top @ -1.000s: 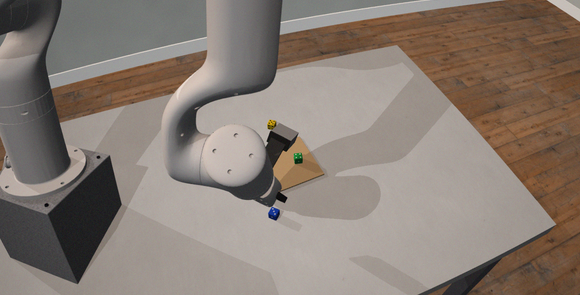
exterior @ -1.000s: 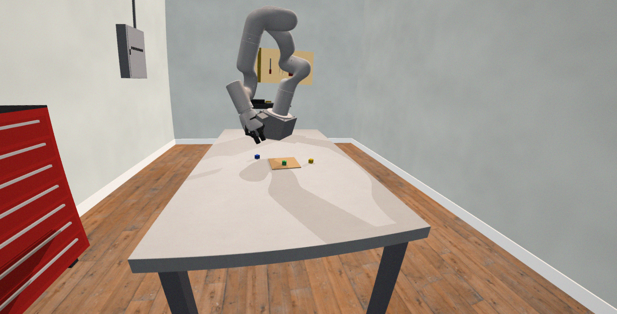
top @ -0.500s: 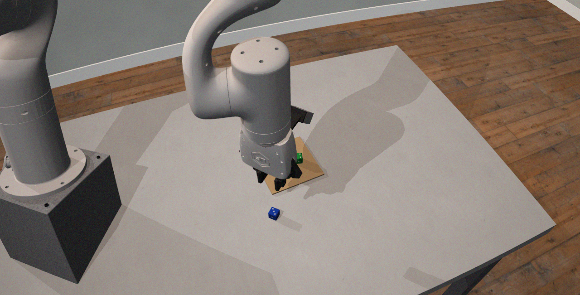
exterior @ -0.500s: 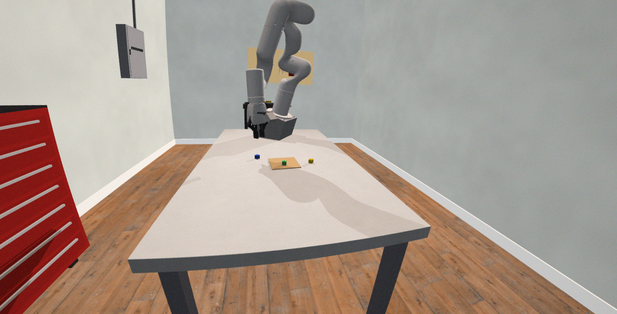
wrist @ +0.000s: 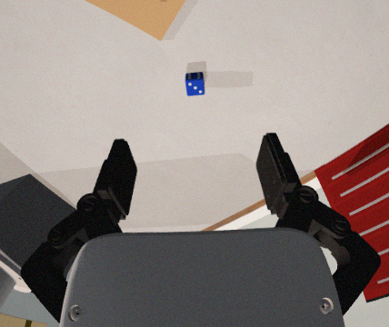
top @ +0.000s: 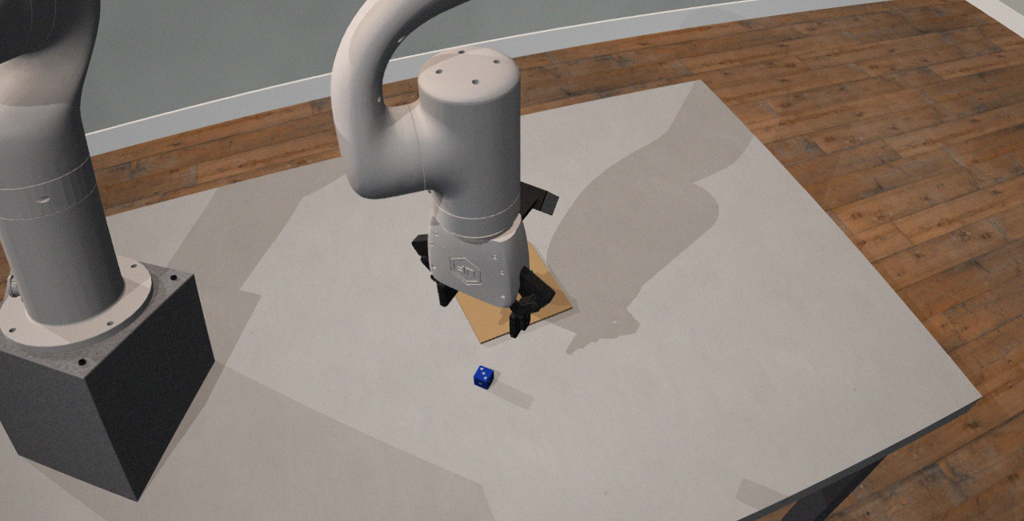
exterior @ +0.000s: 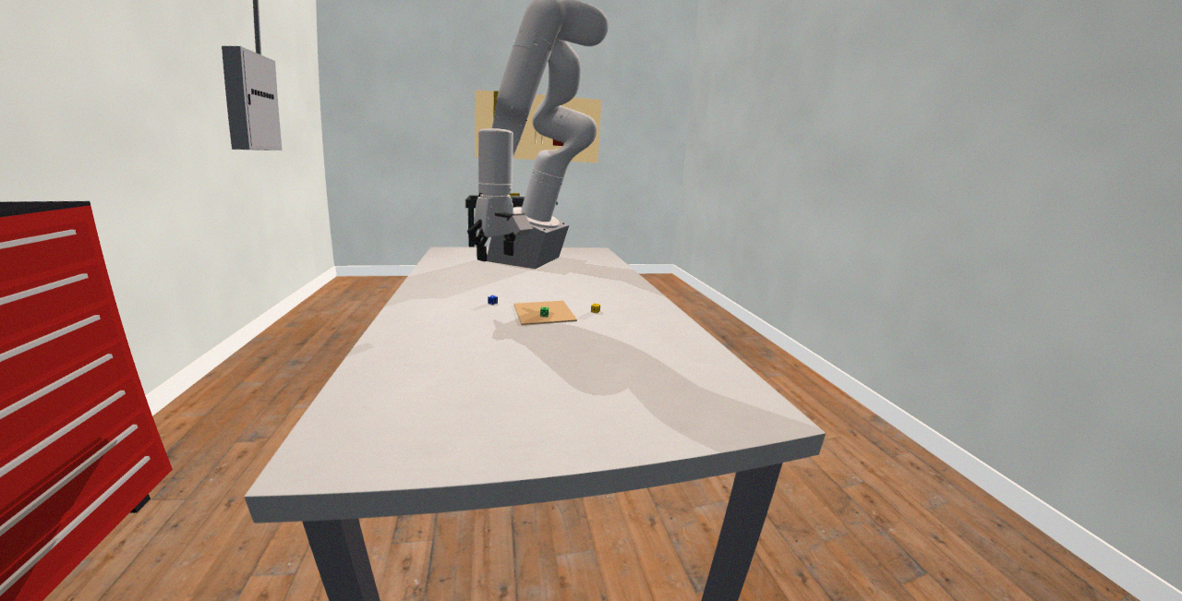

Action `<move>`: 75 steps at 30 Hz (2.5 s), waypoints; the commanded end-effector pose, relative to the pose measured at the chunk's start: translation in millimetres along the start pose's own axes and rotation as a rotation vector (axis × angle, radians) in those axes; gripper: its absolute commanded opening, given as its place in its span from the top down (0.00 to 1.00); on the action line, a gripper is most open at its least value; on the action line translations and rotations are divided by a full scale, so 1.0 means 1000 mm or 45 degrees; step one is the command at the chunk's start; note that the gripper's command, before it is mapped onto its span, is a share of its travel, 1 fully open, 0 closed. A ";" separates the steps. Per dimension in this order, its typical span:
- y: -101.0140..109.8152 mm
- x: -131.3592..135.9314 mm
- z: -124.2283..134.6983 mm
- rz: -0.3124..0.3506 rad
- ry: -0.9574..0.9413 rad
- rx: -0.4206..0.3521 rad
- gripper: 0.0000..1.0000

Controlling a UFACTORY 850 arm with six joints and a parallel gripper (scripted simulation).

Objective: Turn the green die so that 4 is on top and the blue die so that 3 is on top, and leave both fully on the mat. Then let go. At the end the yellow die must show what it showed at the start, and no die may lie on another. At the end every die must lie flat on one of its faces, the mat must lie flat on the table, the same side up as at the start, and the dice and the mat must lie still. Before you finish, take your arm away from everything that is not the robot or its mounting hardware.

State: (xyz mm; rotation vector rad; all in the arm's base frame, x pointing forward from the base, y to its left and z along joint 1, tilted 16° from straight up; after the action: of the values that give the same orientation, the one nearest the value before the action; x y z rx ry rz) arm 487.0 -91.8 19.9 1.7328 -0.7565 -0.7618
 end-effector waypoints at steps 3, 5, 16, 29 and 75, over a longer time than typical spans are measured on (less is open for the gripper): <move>0.000 0.001 -0.001 0.001 -0.028 0.000 0.00; 0.000 0.001 -0.001 0.001 -0.028 0.000 0.00; -0.004 0.001 0.000 0.000 -0.411 0.002 0.00; -0.010 0.001 0.002 -0.001 -0.951 0.003 0.00; -0.030 0.002 0.008 -0.004 -2.779 0.002 0.00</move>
State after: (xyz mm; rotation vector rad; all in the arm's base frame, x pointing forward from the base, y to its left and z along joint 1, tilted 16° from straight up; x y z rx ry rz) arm 484.6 -90.1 -10.1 0.3726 -1.9442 -2.4625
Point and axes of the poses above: the point where the finger pads meet when closed, its own y axis back along the fingers, its own x axis across the jaws, z = x × y, the point moved 1 cm from there along y, back along the fingers, and after that the axes turned 12 degrees about -y, right-handed, at the moved point
